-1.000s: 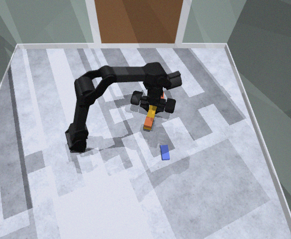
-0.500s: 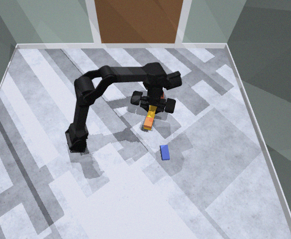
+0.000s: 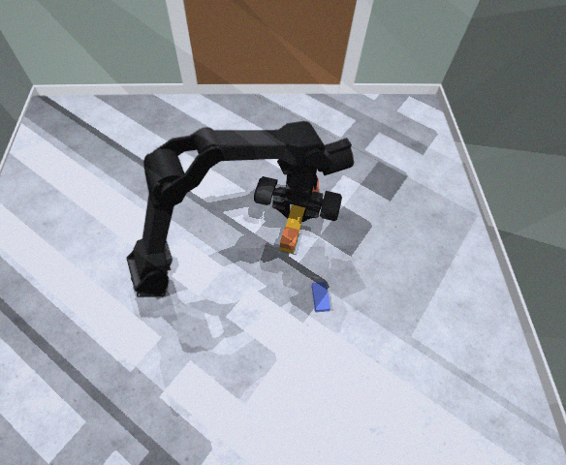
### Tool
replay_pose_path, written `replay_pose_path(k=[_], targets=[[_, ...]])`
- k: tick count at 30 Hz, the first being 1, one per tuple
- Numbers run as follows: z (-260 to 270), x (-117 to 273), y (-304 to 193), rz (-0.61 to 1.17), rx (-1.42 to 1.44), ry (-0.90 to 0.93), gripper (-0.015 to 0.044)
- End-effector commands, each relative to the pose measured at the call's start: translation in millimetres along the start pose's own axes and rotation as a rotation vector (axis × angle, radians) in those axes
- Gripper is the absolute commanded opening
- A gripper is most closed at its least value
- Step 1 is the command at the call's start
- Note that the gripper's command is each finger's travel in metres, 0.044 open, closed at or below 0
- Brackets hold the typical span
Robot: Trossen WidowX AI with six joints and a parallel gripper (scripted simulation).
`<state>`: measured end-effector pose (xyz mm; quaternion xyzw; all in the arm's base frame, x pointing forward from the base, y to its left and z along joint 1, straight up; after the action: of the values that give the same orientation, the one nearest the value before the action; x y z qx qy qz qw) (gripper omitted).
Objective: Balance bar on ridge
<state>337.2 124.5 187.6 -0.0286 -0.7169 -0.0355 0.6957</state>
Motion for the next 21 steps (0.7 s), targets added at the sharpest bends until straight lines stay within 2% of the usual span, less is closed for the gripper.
replay_pose_path(k=[1, 21], targets=[[-0.1, -1.1, 0.4, -0.003, 0.004, 0.000, 0.0000], [0.0, -2.8, 0.6, -0.003, 0.004, 0.000, 0.0000]])
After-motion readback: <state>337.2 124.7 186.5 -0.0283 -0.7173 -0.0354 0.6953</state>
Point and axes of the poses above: the point midway between the two fingers, 35 mm back from their tips, its own x axis back along the fingers, its own z axis across the jaws, y = z × x, the point moved 7 cm from there along x, back along the fingers, and after that the axes turned 12 degrees about x, right-handed, at the moved point
